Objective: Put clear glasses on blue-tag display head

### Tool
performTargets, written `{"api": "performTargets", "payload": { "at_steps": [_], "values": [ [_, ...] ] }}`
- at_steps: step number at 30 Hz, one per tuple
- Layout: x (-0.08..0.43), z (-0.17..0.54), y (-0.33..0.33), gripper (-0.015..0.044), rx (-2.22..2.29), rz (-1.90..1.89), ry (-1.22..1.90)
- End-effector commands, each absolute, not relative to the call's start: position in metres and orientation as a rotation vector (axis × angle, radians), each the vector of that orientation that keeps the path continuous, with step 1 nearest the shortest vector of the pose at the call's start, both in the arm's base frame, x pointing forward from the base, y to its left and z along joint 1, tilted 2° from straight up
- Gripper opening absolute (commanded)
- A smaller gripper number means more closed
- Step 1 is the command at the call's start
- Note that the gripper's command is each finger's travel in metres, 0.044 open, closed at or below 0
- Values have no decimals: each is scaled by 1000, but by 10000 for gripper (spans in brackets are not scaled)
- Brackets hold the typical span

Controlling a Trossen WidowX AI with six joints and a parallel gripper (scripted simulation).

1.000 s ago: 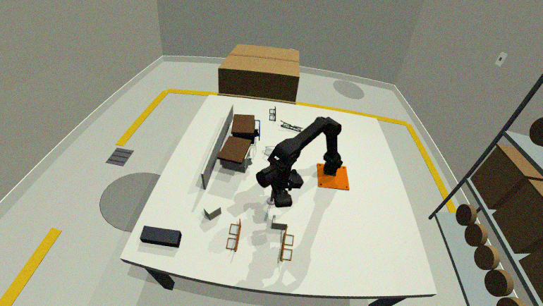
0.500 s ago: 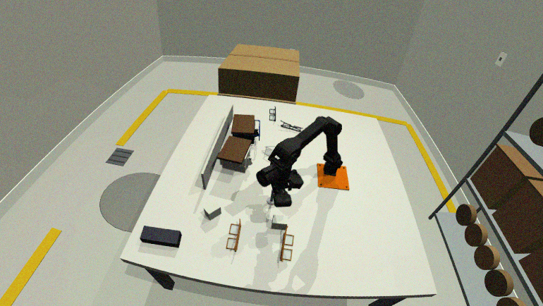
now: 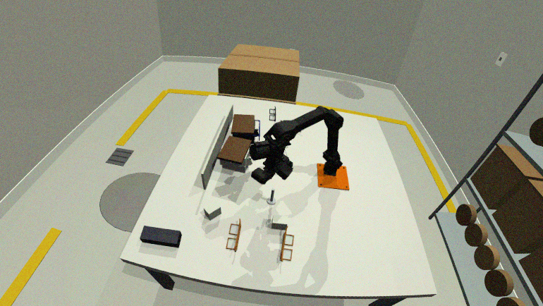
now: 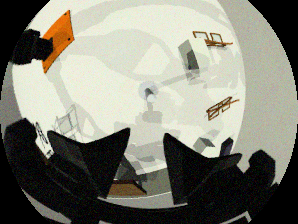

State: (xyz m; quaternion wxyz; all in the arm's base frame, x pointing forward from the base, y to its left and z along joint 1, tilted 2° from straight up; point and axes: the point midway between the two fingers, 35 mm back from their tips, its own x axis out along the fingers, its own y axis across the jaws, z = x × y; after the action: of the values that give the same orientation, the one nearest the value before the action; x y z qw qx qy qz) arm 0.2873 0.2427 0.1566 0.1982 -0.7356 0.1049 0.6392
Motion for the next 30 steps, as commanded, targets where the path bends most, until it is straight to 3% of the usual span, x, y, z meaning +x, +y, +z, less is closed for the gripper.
{"api": "performTargets", "payload": {
  "at_steps": [1, 14, 30],
  "values": [
    [302, 147, 174, 200, -1535, 1396, 859],
    [301, 138, 94, 200, -846, 812, 1287],
    [275, 122, 10, 200, 21, 22, 1506]
  ]
}}
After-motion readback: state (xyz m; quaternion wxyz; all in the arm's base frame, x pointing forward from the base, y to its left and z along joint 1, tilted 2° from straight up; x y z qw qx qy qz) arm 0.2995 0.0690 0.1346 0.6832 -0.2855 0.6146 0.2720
